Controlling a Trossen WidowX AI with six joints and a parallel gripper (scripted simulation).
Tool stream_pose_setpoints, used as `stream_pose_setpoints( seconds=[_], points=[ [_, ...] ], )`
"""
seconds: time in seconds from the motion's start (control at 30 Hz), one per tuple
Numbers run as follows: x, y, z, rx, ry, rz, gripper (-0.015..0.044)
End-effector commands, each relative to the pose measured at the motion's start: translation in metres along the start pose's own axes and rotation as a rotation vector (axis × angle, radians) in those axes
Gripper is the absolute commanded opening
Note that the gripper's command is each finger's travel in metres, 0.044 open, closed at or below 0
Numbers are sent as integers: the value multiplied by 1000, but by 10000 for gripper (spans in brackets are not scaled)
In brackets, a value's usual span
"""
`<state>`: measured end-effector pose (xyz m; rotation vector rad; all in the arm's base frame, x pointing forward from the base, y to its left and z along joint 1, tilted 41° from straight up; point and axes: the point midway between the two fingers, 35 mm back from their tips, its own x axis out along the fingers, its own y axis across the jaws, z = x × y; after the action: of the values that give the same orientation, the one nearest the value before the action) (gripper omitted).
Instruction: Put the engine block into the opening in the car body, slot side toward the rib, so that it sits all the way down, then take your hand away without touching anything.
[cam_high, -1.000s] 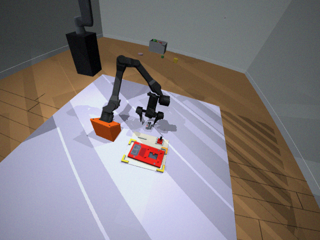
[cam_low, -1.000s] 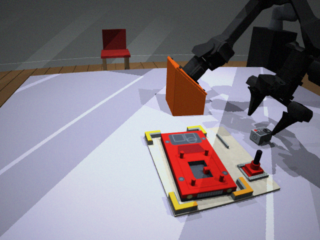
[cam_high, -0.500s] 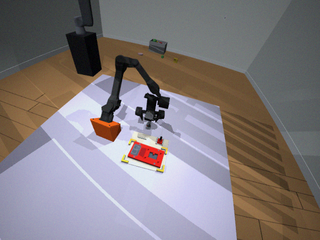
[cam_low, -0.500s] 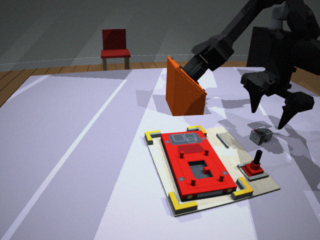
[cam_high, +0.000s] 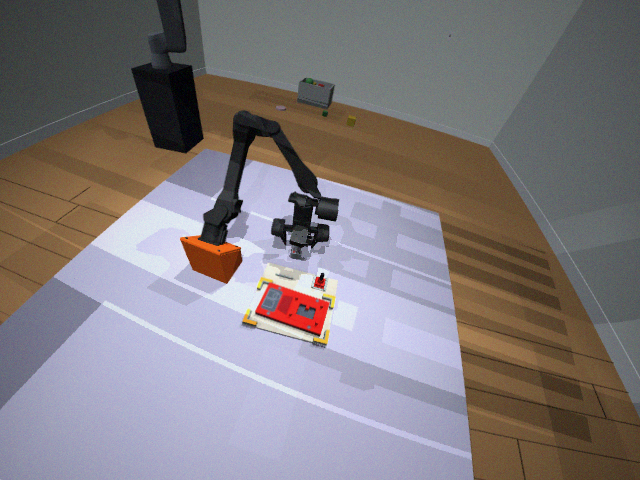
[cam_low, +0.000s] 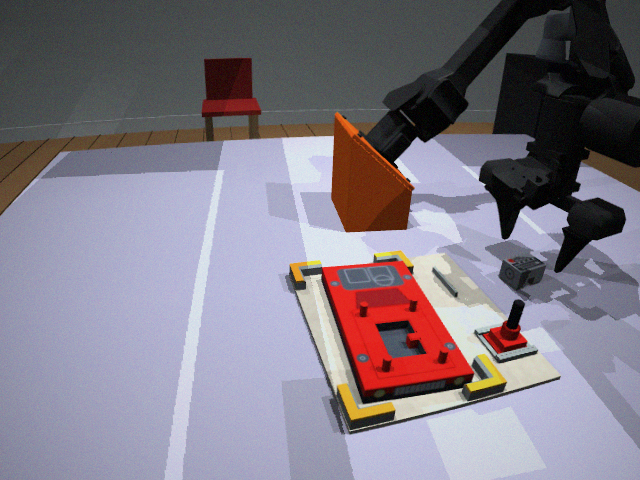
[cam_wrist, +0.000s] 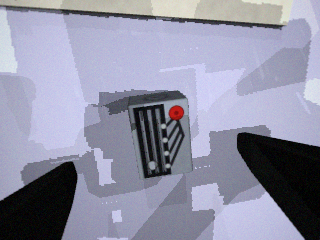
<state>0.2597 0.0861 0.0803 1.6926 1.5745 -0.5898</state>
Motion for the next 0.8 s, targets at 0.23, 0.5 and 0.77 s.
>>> stream_pose_setpoints(
  seconds=[0.23, 0.5, 0.77],
  points=[
    [19, -4, 1, 9, 3, -10, 440],
    [25, -4, 1, 9, 3, -10, 361],
    [25, -4, 1, 9, 3, -10, 151]
  ],
)
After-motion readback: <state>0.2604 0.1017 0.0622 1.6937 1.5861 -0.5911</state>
